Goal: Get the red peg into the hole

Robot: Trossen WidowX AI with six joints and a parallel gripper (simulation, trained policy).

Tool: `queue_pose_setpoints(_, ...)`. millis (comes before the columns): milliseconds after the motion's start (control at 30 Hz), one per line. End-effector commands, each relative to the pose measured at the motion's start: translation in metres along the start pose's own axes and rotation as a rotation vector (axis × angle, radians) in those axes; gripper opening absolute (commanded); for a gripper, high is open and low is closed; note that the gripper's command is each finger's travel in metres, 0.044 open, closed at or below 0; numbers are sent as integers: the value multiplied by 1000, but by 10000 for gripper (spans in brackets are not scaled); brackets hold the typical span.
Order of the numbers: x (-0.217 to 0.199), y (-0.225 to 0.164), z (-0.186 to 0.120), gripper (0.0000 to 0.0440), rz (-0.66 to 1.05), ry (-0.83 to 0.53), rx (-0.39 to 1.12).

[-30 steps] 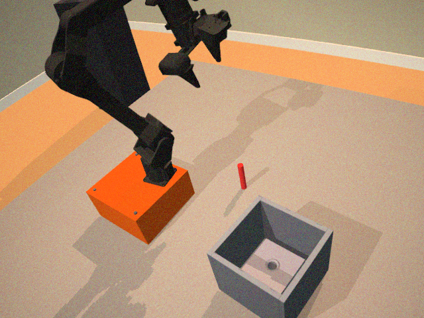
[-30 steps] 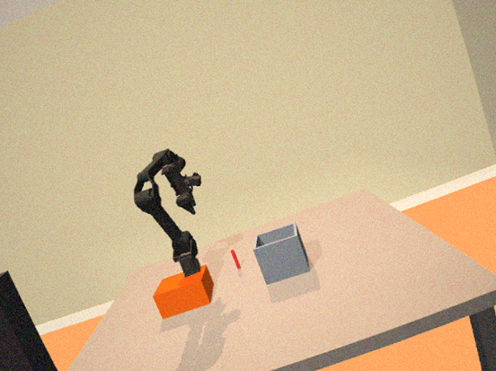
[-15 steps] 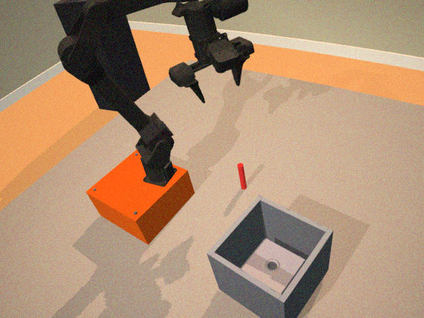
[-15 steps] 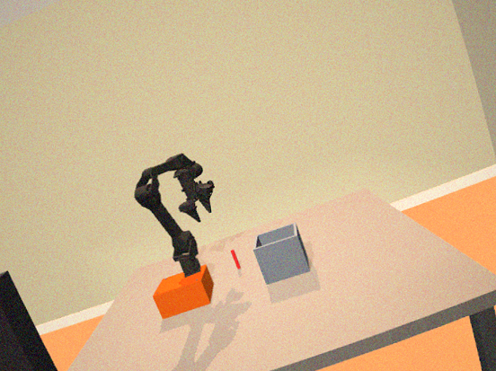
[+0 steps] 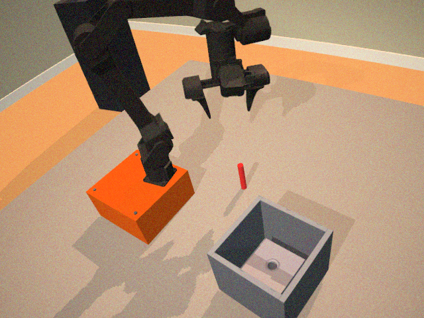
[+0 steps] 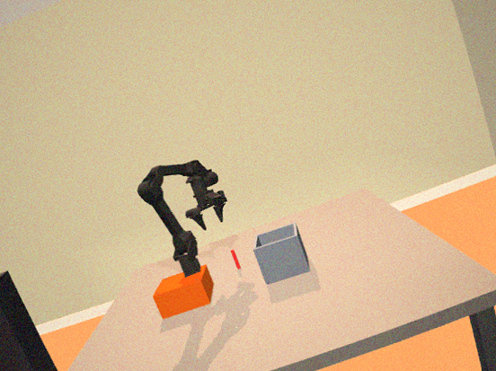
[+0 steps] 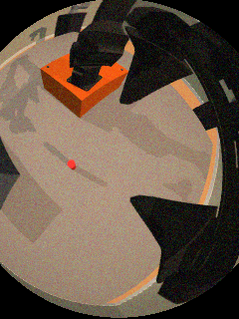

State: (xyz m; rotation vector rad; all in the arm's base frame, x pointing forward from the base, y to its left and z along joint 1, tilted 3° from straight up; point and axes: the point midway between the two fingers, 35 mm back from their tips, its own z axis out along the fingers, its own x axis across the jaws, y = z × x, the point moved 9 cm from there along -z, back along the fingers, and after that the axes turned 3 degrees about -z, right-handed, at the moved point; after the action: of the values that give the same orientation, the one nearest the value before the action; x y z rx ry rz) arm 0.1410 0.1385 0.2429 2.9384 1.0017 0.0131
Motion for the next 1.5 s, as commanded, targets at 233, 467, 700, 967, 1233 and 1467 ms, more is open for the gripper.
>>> queue_pose_setpoints(233, 10, 12, 36, 440, 119, -83, 2)
queue_pose_setpoints(467, 15, 18, 60, 440, 164, -123, -4)
queue_pose_setpoints(700, 17, 25, 88, 438, 204, -143, -17)
queue_pose_setpoints(967, 15, 32, 117, 422, 250, -145, -27)
queue_pose_setpoints(1233, 11, 38, 142, 399, 304, -144, -39)
queue_pose_setpoints(1467, 11, 41, 160, 311, 341, -133, -40)
